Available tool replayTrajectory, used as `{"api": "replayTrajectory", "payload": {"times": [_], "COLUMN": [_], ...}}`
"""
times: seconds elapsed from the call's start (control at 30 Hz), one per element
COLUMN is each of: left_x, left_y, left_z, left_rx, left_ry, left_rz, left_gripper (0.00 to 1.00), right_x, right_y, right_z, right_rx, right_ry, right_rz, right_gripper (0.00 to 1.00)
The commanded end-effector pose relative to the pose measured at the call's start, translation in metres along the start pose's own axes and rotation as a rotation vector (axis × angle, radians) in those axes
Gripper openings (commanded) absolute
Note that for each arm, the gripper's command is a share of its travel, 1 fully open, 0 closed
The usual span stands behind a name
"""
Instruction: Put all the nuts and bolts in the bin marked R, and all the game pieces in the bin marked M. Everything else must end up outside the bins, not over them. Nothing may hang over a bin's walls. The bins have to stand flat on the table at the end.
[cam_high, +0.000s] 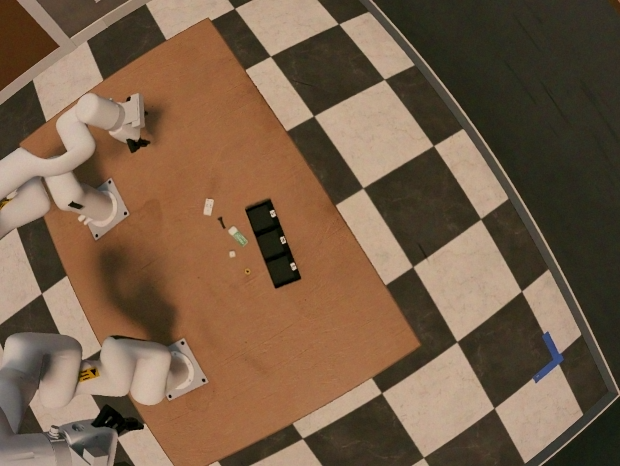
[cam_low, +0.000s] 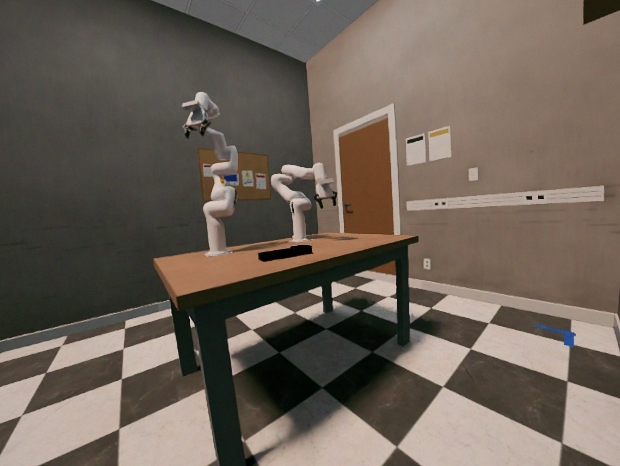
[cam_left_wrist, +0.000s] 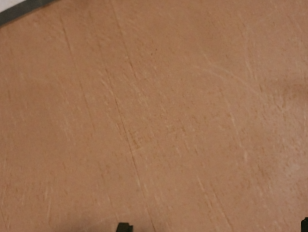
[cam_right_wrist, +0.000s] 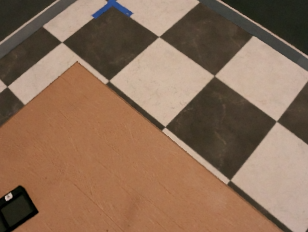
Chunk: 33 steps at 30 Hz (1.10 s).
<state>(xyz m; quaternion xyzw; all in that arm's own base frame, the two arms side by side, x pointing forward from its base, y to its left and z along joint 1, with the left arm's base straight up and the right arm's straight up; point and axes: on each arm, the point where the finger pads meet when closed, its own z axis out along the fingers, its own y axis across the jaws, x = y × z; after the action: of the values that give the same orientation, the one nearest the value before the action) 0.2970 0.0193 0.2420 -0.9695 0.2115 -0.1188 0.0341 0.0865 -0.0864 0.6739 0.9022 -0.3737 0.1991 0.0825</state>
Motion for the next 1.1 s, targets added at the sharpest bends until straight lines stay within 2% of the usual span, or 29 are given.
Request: {"api": "replayTrajectory", "payload": {"times": [0.0,0.03,0.13,0.2,0.23,0.27,0.33,0.37,0.53,0.57,0.67,0.7,0.8,0.83,1.07], "left_x": [0.001,0.001,-0.004,-0.004,-0.002,0.005,0.007,0.012,0.017,0.021,0.026,0.03,0.034,0.038,0.049], "left_y": [-0.001,-0.001,0.002,0.002,0.01,0.014,0.016,0.023,0.03,0.037,0.046,0.053,0.062,0.069,0.095], "left_z": [-0.001,-0.001,0.02,0.02,0.02,0.016,0.014,0.014,0.014,0.014,0.014,0.013,0.013,0.013,0.012], "left_rx": [0.002,0.002,0.002,0.002,-0.007,-0.018,-0.018,-0.036,-0.036,-0.052,-0.052,-0.067,-0.067,-0.079,-0.089], "left_ry": [0.003,0.003,0.003,0.003,-0.023,-0.006,-0.006,-0.017,-0.017,-0.029,-0.029,-0.043,-0.043,-0.059,-0.075], "left_rz": [0.0,0.0,0.0,0.0,-0.042,-0.028,-0.028,-0.055,-0.055,-0.082,-0.082,-0.108,-0.108,-0.135,-0.161], "left_gripper": [1.0,1.0,1.0,1.0,1.0,1.0,1.0,1.0,1.0,1.0,1.0,1.0,1.0,1.0,1.0], "right_x": [0.0,0.0,0.0,0.0,0.0,0.0,0.0,0.0,0.0,0.0,0.0,0.0,0.0,0.0,0.0], "right_y": [0.0,0.0,0.0,0.0,0.0,0.0,0.0,0.0,0.0,0.0,0.0,0.0,0.0,0.0,0.0], "right_z": [0.0,0.0,0.0,0.0,0.0,0.0,0.0,0.0,0.0,0.0,0.0,0.0,0.0,0.0,0.0], "right_rx": [0.0,0.0,0.0,0.0,0.0,0.0,0.0,0.0,0.0,0.0,0.0,0.0,0.0,0.0,0.0], "right_ry": [0.001,0.001,0.001,0.001,0.001,0.001,0.001,0.001,0.001,0.001,0.001,0.001,0.001,0.001,0.001], "right_rz": [0.0,0.0,0.0,0.0,0.0,0.0,0.0,0.0,0.0,0.0,0.0,0.0,0.0,0.0,0.0], "right_gripper": [1.0,1.0,1.0,1.0,1.0,1.0,1.0,1.0,1.0,1.0,1.0,1.0,1.0,1.0,1.0]}}
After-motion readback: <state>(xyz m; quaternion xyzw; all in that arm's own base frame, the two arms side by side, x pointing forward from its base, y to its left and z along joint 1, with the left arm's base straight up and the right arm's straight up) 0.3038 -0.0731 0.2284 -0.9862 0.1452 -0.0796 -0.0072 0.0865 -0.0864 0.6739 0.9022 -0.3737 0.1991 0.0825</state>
